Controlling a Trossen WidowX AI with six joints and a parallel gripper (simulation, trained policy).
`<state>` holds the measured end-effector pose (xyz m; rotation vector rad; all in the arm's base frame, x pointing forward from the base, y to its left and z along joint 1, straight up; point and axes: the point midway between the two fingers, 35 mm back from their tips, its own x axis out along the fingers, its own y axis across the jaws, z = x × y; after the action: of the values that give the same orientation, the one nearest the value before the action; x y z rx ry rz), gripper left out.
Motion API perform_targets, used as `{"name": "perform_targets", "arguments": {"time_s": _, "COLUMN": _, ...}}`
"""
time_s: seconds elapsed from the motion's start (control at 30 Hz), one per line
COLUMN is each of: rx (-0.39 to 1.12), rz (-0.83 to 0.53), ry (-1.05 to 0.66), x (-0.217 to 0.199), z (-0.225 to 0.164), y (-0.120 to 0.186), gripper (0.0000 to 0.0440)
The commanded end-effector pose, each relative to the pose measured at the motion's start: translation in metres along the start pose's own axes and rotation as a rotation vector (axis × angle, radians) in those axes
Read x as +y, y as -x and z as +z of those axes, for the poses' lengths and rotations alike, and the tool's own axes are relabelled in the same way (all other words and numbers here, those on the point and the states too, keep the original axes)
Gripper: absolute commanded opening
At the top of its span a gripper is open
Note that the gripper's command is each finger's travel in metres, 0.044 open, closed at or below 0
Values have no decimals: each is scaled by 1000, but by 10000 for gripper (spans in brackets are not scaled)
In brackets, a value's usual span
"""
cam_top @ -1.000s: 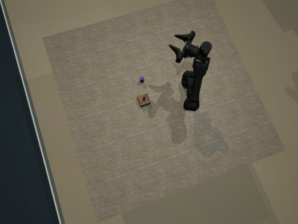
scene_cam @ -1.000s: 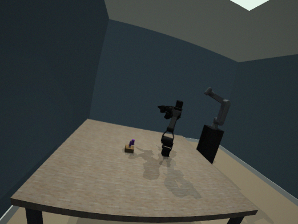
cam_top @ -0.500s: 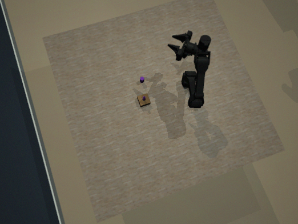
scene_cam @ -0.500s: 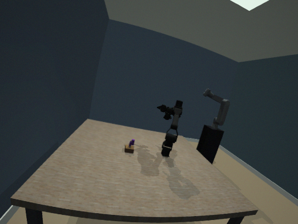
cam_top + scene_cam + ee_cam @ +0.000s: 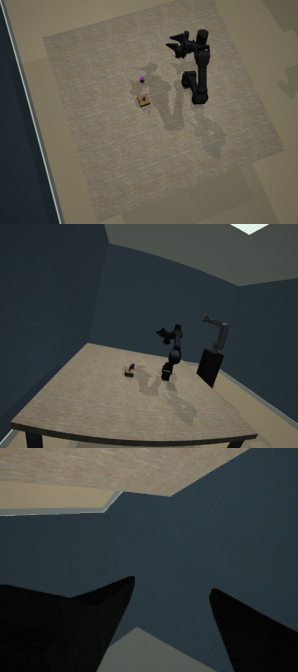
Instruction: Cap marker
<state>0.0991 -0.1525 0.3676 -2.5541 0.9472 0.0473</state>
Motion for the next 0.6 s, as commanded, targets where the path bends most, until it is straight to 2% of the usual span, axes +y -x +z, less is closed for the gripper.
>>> {"name": "perform_targets", "arguments": {"time_s": 0.0, "rx": -27, "rz": -5, "ry": -35, "x": 3, "z": 2, "y": -3, "gripper": 325}}
{"name": "perform_targets", "arguments": {"time_s": 0.57, "rx": -181, "rz": -38, "ry": -208, "x": 16, "z": 18, "y": -22, "gripper": 323}}
